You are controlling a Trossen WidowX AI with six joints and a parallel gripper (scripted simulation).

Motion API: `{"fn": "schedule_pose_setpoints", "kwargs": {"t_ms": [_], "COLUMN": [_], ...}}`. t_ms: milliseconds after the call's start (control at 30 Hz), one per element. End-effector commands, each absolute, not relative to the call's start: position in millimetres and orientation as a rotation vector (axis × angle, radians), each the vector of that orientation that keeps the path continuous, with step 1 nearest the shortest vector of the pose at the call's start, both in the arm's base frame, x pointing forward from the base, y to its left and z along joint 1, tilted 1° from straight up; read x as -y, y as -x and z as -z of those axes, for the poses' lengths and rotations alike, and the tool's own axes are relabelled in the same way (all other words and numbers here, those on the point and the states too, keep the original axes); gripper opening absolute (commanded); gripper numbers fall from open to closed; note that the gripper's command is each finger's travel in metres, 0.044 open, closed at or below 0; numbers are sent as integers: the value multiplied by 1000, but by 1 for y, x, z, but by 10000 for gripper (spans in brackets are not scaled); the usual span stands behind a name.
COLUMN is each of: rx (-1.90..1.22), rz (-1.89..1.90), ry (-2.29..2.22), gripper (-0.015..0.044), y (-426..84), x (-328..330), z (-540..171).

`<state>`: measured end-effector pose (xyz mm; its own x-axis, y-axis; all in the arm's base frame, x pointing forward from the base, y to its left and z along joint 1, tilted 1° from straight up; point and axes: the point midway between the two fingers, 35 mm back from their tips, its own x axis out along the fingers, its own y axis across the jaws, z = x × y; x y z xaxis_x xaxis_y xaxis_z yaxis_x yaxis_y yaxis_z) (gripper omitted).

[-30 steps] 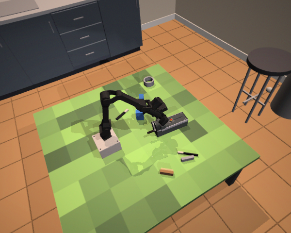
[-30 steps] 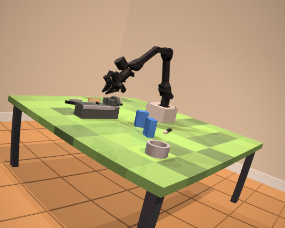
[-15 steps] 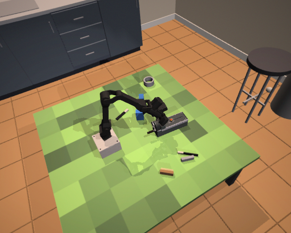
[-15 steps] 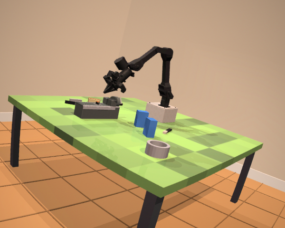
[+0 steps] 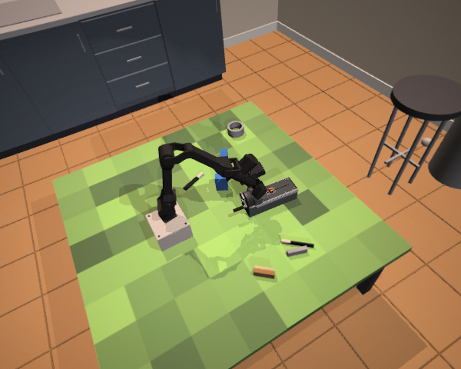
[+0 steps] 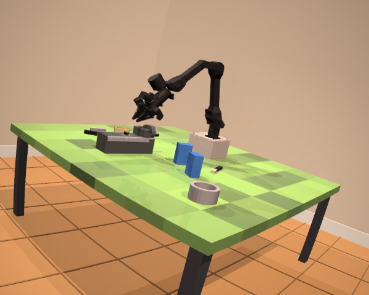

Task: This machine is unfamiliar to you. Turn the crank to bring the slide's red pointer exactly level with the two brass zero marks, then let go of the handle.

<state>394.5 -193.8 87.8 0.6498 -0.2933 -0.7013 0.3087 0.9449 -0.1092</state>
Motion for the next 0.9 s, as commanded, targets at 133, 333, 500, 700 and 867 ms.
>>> {"fn": "schedule_pose_setpoints", "kwargs": {"t_ms": [133,333,500,700,867], "rx": [-793,-793,-793,-793,-793], "rz": [343,343,343,343,343], "ry": [-20,-20,-20,-20,-20], "gripper": [341,414,282,125,0], "y": [-394,-394,-394,-394,-394], "x": [194,194,194,194,194], "z": [-88,-88,-88,-88,-88]}}
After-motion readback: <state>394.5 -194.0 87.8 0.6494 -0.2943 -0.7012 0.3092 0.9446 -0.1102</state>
